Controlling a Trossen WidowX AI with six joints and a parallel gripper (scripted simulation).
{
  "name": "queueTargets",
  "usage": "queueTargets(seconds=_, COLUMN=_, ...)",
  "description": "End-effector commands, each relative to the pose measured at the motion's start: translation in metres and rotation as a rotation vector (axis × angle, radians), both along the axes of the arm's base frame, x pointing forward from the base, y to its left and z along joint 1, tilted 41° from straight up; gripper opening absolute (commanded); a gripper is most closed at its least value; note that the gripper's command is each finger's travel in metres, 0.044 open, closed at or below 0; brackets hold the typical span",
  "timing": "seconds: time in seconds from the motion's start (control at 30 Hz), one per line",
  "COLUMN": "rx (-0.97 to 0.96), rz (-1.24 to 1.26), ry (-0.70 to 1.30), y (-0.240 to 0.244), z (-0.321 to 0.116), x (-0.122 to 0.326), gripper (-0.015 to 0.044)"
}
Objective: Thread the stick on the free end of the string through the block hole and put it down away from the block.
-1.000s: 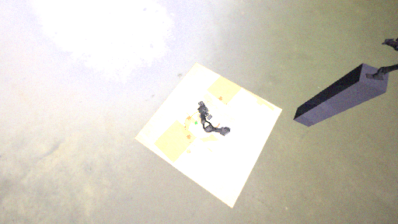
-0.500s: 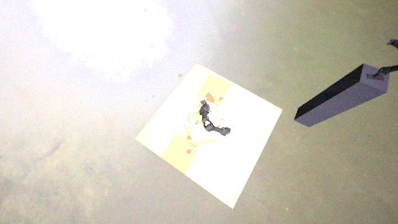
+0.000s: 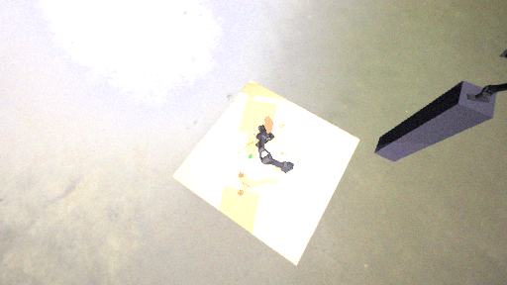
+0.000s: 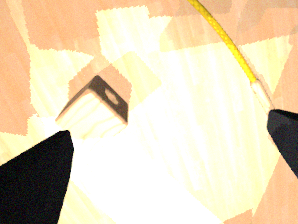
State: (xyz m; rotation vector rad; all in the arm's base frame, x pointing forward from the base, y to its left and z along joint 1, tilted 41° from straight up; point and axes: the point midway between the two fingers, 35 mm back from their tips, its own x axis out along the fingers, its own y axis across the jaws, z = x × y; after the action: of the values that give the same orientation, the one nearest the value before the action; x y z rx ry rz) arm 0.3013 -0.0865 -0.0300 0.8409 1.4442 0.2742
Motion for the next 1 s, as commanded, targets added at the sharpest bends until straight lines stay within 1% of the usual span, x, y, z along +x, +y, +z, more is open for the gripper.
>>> queueTargets(seconds=0.0, rx=0.124, rz=-0.696, ry=0.589, y=-0.021, z=-0.02, x=-0.011, gripper=0.044)
queueTargets(seconds=0.97, rx=0.369, rz=-1.889, ry=1.583, y=-0.047, z=-0.046, x=-0.029, gripper=0.044)
